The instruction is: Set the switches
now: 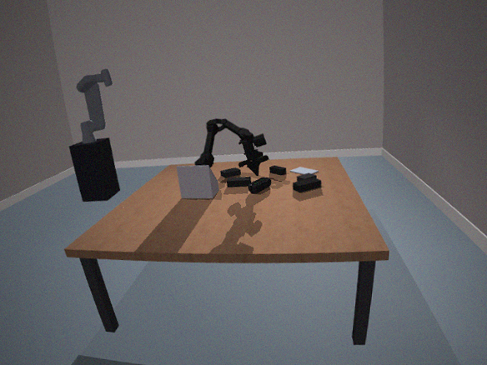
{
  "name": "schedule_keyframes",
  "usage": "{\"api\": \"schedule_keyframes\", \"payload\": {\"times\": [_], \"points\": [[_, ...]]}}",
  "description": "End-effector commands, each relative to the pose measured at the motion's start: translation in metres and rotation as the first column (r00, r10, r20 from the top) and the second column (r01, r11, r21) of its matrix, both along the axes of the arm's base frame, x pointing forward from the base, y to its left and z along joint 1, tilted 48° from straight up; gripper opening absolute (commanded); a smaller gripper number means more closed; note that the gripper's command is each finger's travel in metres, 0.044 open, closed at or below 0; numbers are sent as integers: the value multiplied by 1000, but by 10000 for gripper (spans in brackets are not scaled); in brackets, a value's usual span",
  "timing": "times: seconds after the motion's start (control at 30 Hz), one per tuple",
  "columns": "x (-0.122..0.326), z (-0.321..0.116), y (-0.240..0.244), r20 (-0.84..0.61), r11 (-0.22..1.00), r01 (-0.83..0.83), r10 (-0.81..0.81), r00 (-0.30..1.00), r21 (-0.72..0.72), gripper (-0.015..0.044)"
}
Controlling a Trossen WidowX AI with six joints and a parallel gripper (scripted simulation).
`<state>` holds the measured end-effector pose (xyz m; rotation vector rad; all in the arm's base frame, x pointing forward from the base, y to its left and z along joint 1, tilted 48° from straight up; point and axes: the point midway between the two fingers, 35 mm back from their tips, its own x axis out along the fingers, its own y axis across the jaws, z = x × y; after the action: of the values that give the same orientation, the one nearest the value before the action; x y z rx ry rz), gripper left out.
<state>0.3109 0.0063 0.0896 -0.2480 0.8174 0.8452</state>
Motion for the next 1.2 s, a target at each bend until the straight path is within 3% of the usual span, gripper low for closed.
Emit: {"api": "schedule_keyframes", "payload": {"times": [0.0,0.37,1.17], "points": [[2,-7,-12,-36,1000,-30,30,999,9,0],[3,-37,-70,-128,972,-175,196,972,159,0],[8,-58,-50,-128,971,-176,197,972,161,0]]}}
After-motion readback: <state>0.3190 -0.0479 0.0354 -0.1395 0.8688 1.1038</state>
